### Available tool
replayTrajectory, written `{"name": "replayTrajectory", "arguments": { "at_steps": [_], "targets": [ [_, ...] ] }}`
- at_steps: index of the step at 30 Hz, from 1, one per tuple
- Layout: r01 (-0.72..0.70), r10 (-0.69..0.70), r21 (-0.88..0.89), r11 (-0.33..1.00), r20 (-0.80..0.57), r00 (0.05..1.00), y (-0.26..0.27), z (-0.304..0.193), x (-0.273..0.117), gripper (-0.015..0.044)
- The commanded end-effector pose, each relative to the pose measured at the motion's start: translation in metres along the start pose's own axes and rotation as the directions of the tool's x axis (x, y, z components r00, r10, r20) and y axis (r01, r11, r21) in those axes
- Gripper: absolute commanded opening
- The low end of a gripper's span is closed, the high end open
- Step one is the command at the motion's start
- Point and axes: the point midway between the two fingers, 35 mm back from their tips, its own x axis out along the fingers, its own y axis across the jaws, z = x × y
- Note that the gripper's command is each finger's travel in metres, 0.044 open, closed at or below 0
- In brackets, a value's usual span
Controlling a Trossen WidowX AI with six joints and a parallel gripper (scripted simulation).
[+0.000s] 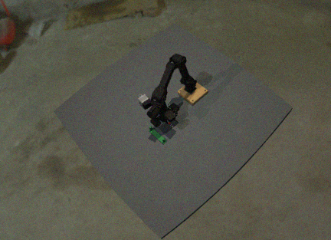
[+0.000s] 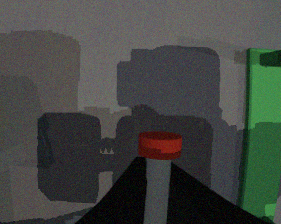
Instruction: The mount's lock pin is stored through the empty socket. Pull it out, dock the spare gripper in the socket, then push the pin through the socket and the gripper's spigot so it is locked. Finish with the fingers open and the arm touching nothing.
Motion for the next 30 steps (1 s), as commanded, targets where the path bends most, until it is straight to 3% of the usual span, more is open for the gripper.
{"name": "replayTrajectory", "arguments": {
  "at_steps": [1,30],
  "targets": [
    [0.000,0.000,0.004,1.000,0.007,1.000,0.000,0.004,-0.002,0.0000],
    [-0.002,0.002,0.002,1.000,0.004,1.000,-0.001,0.026,0.000,0.0000]
  ]
}}
